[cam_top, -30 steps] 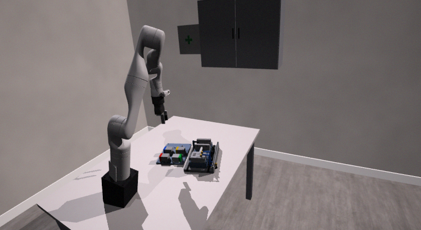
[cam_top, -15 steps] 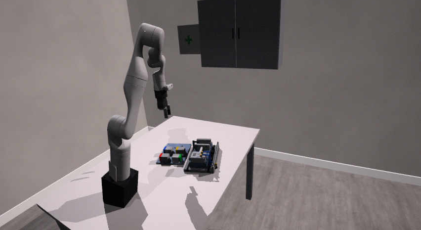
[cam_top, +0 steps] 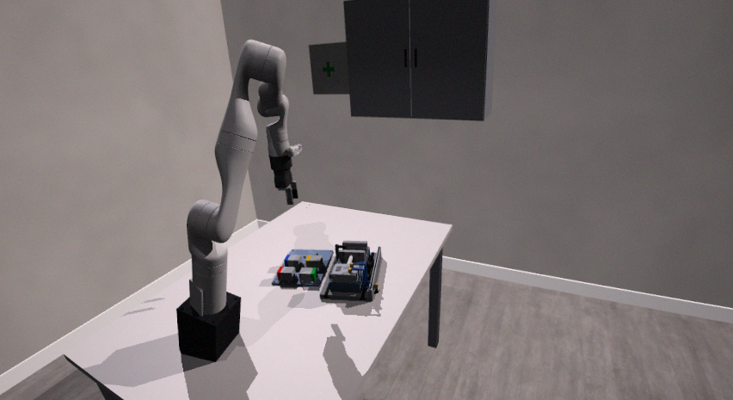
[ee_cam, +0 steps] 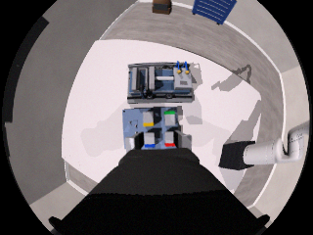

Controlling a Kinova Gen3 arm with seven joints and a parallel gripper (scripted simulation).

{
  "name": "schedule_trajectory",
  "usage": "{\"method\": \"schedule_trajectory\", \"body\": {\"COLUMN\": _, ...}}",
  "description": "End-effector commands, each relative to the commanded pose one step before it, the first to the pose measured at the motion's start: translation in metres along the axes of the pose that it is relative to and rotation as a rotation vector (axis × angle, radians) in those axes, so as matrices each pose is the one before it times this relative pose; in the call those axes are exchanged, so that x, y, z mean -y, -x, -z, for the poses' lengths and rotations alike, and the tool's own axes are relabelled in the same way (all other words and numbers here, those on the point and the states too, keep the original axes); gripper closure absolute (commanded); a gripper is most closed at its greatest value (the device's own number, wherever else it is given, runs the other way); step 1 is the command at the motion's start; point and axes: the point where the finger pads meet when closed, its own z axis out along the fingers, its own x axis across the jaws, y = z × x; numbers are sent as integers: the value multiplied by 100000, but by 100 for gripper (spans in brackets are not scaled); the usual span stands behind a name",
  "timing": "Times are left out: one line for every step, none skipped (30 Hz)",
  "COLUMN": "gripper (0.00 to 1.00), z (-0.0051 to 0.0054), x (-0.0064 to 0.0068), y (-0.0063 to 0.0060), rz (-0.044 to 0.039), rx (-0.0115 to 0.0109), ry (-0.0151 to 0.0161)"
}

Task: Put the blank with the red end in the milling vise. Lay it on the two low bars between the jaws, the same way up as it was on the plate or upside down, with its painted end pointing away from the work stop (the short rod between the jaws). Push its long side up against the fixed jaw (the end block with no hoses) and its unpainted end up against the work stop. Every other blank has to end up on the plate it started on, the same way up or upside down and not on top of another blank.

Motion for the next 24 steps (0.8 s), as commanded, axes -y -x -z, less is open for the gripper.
{"method": "schedule_trajectory", "body": {"gripper": 0, "z": -8, "x": -60, "y": 21, "rz": 28, "rx": 155, "ry": 3}}
{"method": "schedule_trajectory", "body": {"gripper": 0, "z": -39, "x": -24, "y": -4, "rz": -5, "rx": 7, "ry": 0}}
{"method": "schedule_trajectory", "body": {"gripper": 0, "z": -39, "x": -24, "y": -4, "rz": -5, "rx": 7, "ry": 0}}
{"method": "schedule_trajectory", "body": {"gripper": 0, "z": -39, "x": -24, "y": -4, "rz": -5, "rx": 7, "ry": 0}}
{"method": "schedule_trajectory", "body": {"gripper": 0, "z": -39, "x": -24, "y": -4, "rz": -5, "rx": 7, "ry": 0}}
{"method": "schedule_trajectory", "body": {"gripper": 0, "z": -39, "x": -24, "y": -4, "rz": -5, "rx": 7, "ry": 0}}
{"method": "schedule_trajectory", "body": {"gripper": 0, "z": -39, "x": -24, "y": -4, "rz": -5, "rx": 7, "ry": 0}}
{"method": "schedule_trajectory", "body": {"gripper": 0, "z": -39, "x": -24, "y": -4, "rz": -5, "rx": 7, "ry": 0}}
{"method": "schedule_trajectory", "body": {"gripper": 0, "z": -39, "x": -24, "y": -4, "rz": -5, "rx": 7, "ry": 0}}
{"method": "schedule_trajectory", "body": {"gripper": 0, "z": -39, "x": -24, "y": -4, "rz": -5, "rx": 7, "ry": 0}}
{"method": "schedule_trajectory", "body": {"gripper": 0, "z": -39, "x": -24, "y": -4, "rz": -5, "rx": 7, "ry": 0}}
{"method": "schedule_trajectory", "body": {"gripper": 0, "z": -39, "x": -24, "y": -4, "rz": -5, "rx": 7, "ry": 0}}
{"method": "schedule_trajectory", "body": {"gripper": 0, "z": -39, "x": -24, "y": -4, "rz": -5, "rx": 7, "ry": 0}}
{"method": "schedule_trajectory", "body": {"gripper": 0, "z": -39, "x": -24, "y": -4, "rz": -5, "rx": 7, "ry": 0}}
{"method": "schedule_trajectory", "body": {"gripper": 0, "z": 0, "x": 0, "y": 0, "rz": 0, "rx": 0, "ry": 0}}
{"method": "schedule_trajectory", "body": {"gripper": 0, "z": 0, "x": 0, "y": 0, "rz": 0, "rx": 0, "ry": 0}}
{"method": "schedule_trajectory", "body": {"gripper": 0, "z": 16, "x": 14, "y": 18, "rz": -78, "rx": 89, "ry": 4}}
{"method": "schedule_trajectory", "body": {"gripper": 0, "z": -26, "x": -17, "y": -6, "rz": 5, "rx": -6, "ry": 0}}
{"method": "schedule_trajectory", "body": {"gripper": 0, "z": -26, "x": -17, "y": -6, "rz": 5, "rx": -6, "ry": 0}}
{"method": "schedule_trajectory", "body": {"gripper": 0, "z": -26, "x": -17, "y": -6, "rz": 5, "rx": -6, "ry": 0}}
{"method": "schedule_trajectory", "body": {"gripper": 0, "z": -26, "x": -17, "y": -6, "rz": 5, "rx": -6, "ry": 0}}
{"method": "schedule_trajectory", "body": {"gripper": 0, "z": -26, "x": -17, "y": -6, "rz": 5, "rx": -6, "ry": 0}}
{"method": "schedule_trajectory", "body": {"gripper": 0, "z": -26, "x": -17, "y": -6, "rz": 5, "rx": -6, "ry": 0}}
{"method": "schedule_trajectory", "body": {"gripper": 0, "z": -26, "x": -17, "y": -6, "rz": 5, "rx": -6, "ry": 0}}
